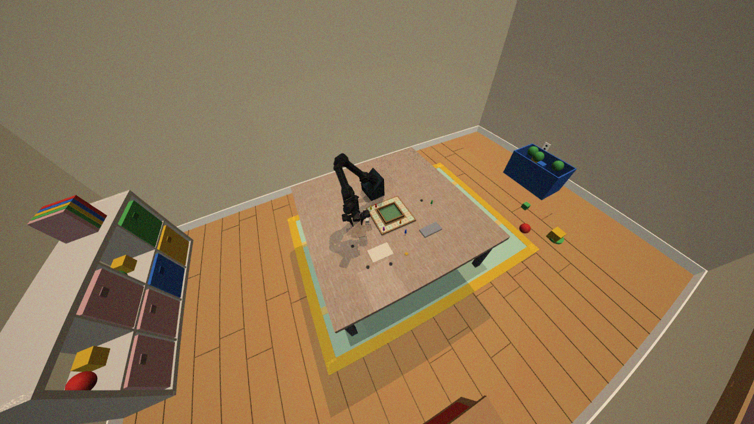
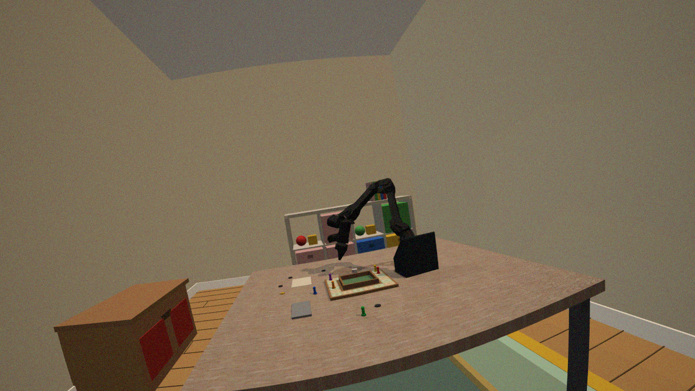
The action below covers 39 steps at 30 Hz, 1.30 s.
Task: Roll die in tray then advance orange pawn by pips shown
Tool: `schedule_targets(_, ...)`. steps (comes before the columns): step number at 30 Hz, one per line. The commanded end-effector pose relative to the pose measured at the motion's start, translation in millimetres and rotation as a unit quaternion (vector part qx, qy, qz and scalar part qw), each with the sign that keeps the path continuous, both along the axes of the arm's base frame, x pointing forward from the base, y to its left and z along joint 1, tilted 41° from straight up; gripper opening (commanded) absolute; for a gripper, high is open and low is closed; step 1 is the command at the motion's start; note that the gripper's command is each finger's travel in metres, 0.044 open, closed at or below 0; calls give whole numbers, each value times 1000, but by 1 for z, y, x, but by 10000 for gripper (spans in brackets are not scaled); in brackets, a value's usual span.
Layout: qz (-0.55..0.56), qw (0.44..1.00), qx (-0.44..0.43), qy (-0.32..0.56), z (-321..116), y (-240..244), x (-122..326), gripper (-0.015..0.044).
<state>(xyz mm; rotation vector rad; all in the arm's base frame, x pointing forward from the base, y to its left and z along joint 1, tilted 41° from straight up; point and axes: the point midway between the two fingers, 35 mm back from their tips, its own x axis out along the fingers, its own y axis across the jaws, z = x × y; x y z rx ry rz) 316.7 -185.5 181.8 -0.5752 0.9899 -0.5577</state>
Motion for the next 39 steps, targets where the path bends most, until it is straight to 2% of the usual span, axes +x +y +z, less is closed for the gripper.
schedule_targets(1, -105, 991, 70, 53, -60, 37, -29, 275)
schedule_targets(4, -142, 984, 78, 69, -74, 49, -44, 275)
schedule_targets(15, -144, 984, 78, 70, -77, 52, -47, 275)
schedule_targets(39, -144, 984, 77, 70, -107, 26, -42, 275)
